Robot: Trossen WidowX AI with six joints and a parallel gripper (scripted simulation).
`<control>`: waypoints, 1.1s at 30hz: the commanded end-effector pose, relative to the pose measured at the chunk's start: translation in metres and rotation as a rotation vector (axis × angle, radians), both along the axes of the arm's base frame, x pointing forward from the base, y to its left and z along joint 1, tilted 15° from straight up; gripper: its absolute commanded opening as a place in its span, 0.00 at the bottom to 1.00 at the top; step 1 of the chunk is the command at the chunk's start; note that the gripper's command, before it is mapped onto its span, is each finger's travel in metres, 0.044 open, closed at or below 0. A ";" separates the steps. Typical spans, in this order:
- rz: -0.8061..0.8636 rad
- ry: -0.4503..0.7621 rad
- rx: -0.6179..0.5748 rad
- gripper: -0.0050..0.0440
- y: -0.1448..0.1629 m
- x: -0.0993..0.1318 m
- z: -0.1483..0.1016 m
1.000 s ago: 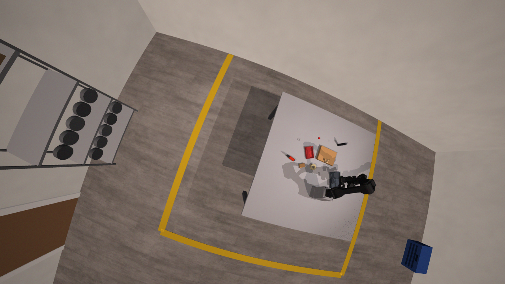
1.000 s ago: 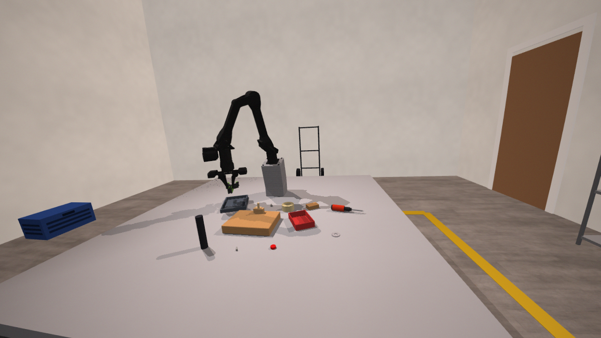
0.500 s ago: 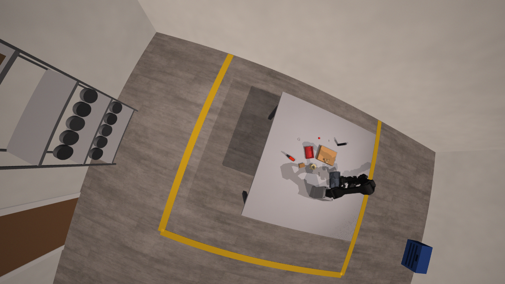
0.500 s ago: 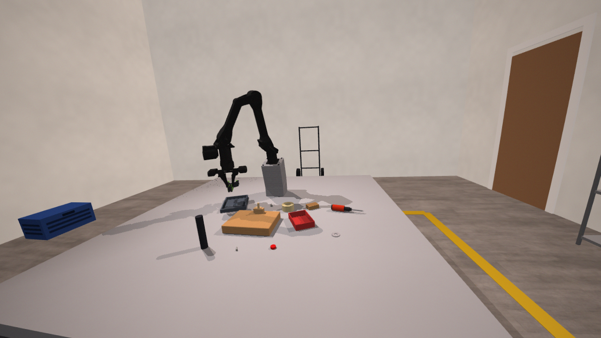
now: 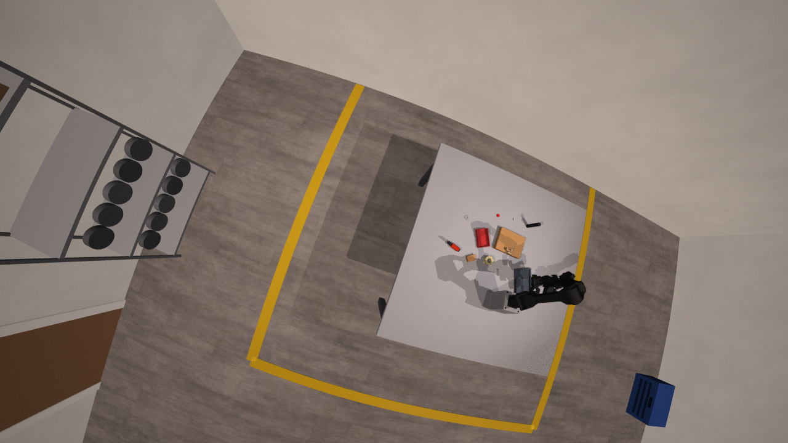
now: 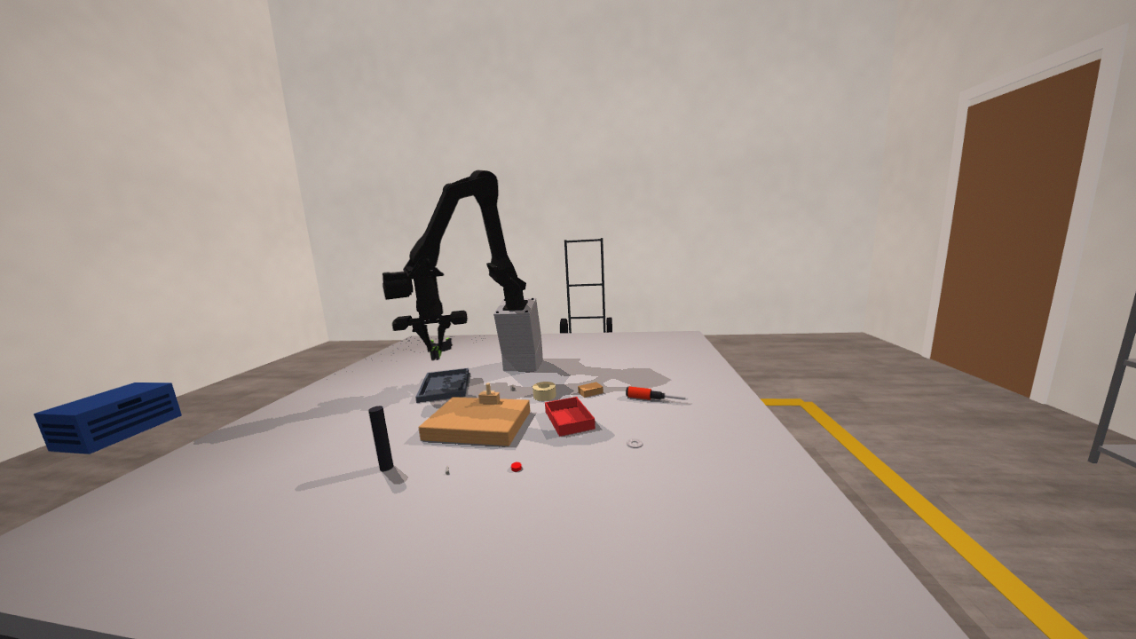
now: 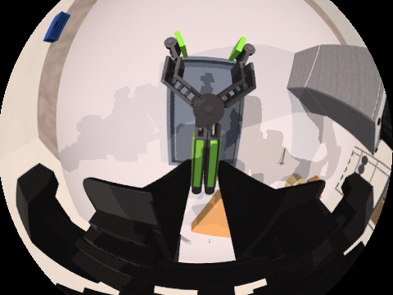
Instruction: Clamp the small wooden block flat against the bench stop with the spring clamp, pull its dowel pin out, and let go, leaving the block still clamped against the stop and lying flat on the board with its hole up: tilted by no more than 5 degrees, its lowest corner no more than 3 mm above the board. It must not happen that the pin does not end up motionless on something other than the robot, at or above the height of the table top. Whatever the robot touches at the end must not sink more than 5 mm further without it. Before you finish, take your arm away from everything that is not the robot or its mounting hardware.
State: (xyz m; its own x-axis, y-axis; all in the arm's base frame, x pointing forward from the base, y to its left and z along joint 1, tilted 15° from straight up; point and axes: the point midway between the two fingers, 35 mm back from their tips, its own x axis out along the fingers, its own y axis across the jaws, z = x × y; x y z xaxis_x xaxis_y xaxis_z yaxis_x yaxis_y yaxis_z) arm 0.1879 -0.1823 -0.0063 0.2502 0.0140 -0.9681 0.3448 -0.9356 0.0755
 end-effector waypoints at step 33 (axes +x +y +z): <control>0.145 -0.010 -0.046 0.10 0.001 0.002 0.012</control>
State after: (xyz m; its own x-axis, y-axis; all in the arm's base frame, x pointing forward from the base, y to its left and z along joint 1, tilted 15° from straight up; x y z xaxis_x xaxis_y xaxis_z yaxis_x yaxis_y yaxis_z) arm 0.1886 -0.1815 0.0041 0.2568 0.0080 -0.9664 0.4529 -0.8844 0.1131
